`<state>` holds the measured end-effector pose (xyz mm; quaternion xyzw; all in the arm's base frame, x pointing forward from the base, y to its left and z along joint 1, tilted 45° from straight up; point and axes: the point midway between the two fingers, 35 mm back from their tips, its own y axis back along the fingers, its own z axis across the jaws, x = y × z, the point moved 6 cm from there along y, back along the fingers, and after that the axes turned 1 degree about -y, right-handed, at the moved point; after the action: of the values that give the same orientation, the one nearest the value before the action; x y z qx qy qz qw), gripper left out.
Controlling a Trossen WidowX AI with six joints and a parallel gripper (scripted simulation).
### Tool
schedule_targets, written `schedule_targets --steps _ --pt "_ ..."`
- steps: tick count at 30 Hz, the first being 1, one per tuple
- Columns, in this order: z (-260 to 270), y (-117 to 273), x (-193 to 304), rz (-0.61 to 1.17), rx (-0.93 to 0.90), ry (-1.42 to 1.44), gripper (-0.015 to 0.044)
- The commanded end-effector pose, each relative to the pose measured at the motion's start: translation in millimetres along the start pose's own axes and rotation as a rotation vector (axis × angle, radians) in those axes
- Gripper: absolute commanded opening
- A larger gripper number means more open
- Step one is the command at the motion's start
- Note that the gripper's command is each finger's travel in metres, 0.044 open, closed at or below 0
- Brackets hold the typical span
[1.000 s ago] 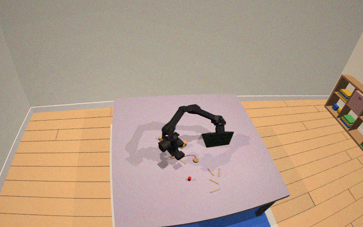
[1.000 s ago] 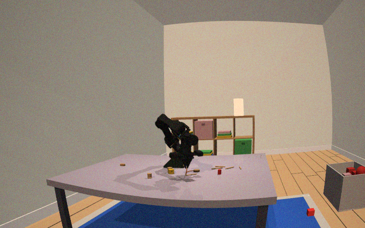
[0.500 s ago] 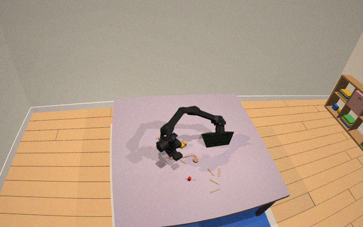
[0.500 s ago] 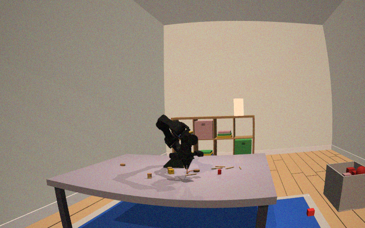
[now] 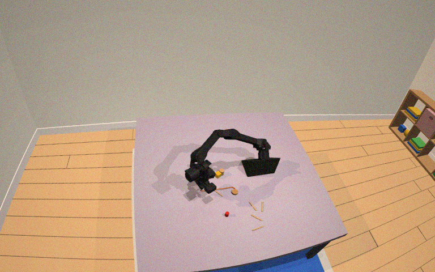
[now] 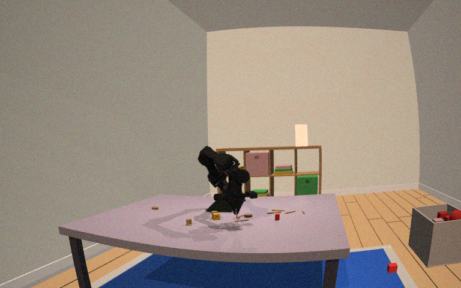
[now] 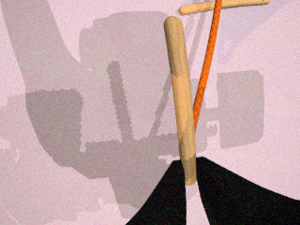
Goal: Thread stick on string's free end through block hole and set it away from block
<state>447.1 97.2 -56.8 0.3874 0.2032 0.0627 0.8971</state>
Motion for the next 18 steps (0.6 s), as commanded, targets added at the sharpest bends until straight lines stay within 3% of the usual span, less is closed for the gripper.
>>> schedule_targets --steps 1,10,18 --pt "3.1 0.9 5.6 0.021 -0.008 -0.004 0.0" --pt "4.2 1.2 8.7 0.033 -0.009 -0.009 0.0" --pt "5.9 -0.4 8.2 0.034 -0.005 -0.228 0.0"
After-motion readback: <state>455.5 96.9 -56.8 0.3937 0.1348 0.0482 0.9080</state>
